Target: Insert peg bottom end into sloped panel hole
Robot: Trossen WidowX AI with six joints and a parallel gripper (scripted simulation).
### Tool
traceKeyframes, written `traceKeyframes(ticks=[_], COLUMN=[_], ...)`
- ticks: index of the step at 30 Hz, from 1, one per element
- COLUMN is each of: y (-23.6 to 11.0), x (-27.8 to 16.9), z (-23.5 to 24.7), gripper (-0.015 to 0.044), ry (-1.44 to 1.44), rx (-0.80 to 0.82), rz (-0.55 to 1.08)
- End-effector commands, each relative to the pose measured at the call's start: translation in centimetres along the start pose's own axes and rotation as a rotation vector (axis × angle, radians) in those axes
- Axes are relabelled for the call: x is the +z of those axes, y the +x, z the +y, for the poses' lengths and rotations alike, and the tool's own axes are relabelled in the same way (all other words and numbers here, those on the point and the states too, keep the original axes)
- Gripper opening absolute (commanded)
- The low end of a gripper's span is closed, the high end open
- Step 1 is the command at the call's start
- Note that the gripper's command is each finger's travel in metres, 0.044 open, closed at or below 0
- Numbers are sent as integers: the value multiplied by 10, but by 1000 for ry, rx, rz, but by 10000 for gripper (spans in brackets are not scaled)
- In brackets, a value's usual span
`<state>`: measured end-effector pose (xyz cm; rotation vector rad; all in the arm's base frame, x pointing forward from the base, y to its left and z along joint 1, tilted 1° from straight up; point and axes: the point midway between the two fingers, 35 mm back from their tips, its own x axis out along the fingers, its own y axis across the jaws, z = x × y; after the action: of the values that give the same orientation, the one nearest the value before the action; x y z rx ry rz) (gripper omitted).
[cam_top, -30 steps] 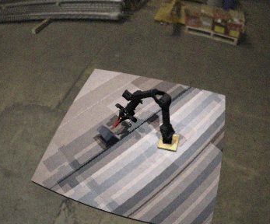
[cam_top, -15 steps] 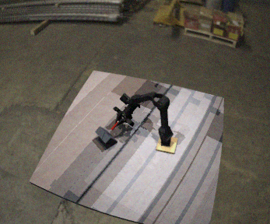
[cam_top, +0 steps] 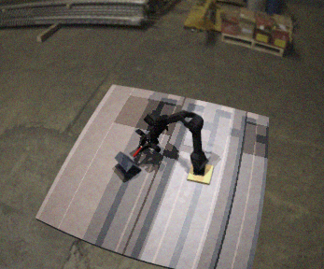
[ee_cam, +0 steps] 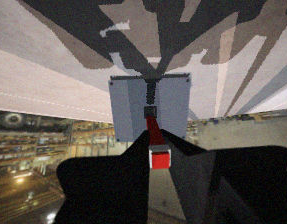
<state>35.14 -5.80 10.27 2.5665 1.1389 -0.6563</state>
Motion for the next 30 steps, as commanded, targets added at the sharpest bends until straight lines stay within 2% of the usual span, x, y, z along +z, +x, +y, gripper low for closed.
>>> traceKeyframes(ticks=[1,18,30], y=[4,24,22], x=[2,1,-2], z=[-1,-2,0], gripper=[0,0,0], ry=[11,11,-3], rx=[-8,-8,-2], rz=[1,3,9])
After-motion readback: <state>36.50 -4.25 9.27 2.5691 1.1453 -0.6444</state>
